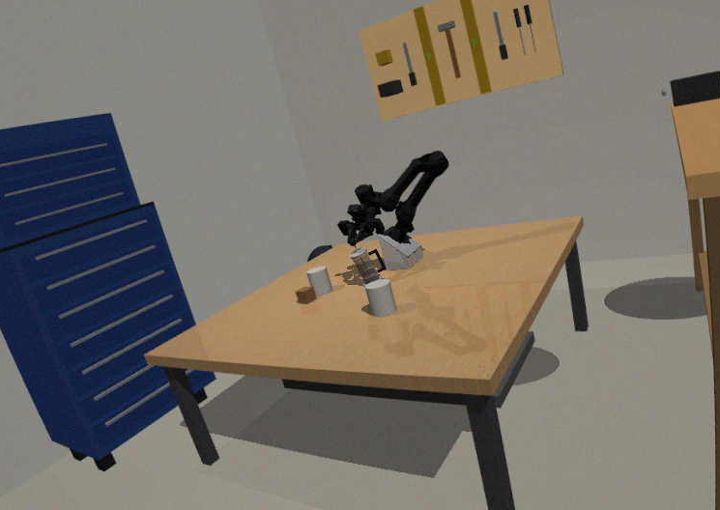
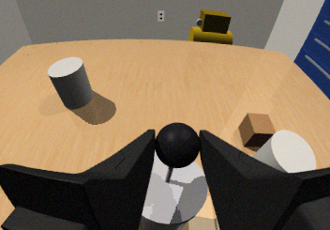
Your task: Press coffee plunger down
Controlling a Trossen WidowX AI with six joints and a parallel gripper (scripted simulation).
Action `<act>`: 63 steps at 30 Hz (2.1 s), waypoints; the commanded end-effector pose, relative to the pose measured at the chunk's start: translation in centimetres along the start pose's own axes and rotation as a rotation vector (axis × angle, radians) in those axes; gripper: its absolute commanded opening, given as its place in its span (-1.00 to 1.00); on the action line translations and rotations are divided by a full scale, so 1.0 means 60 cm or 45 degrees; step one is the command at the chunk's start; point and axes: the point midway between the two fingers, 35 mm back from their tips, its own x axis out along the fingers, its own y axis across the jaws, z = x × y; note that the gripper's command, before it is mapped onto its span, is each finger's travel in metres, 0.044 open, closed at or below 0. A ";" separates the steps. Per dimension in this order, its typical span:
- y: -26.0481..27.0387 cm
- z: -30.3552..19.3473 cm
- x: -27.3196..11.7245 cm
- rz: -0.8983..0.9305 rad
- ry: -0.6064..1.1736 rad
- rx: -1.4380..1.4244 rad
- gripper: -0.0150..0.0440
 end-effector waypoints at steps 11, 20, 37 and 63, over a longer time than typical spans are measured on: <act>-0.001 -0.025 0.015 0.013 0.061 0.063 -0.11; -0.002 -0.023 0.017 0.013 0.061 0.063 -0.11; -0.005 -0.020 0.019 0.013 0.061 0.063 -0.11; -0.007 -0.015 0.019 0.011 0.046 0.044 0.42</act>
